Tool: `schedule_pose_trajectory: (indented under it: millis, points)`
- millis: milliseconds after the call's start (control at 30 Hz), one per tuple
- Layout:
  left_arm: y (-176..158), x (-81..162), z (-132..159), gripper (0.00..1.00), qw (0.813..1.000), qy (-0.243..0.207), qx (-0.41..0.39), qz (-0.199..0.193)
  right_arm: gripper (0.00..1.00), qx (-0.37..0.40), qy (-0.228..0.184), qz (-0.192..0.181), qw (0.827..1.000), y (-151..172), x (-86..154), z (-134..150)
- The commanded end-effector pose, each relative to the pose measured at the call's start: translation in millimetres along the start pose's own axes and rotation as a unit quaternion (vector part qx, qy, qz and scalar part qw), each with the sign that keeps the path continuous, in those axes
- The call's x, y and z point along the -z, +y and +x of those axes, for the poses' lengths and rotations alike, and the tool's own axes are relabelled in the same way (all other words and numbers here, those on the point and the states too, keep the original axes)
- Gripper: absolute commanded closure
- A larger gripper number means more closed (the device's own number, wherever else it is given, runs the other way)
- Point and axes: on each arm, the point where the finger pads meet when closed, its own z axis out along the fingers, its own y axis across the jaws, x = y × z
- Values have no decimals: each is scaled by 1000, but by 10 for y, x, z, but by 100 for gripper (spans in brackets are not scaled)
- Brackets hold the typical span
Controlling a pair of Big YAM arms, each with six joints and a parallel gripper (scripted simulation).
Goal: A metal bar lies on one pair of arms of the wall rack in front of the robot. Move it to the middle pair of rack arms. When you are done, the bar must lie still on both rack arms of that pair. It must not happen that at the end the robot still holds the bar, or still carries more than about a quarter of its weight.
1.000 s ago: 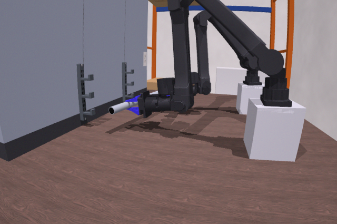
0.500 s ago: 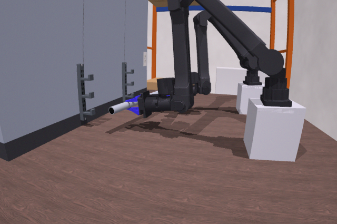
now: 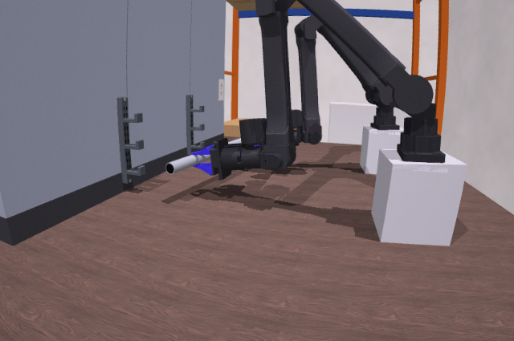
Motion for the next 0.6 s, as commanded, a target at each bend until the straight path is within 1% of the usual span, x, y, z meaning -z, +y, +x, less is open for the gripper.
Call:
schedule_pose_trajectory:
  millis: [0,567]
  points:
    - [740,393,13,100,997,20,6,-77,100,-13,5,59,998,-239,690,0]
    - [740,392,12,100,997,20,6,-77,100,-13,5,59,998,-222,692,-1]
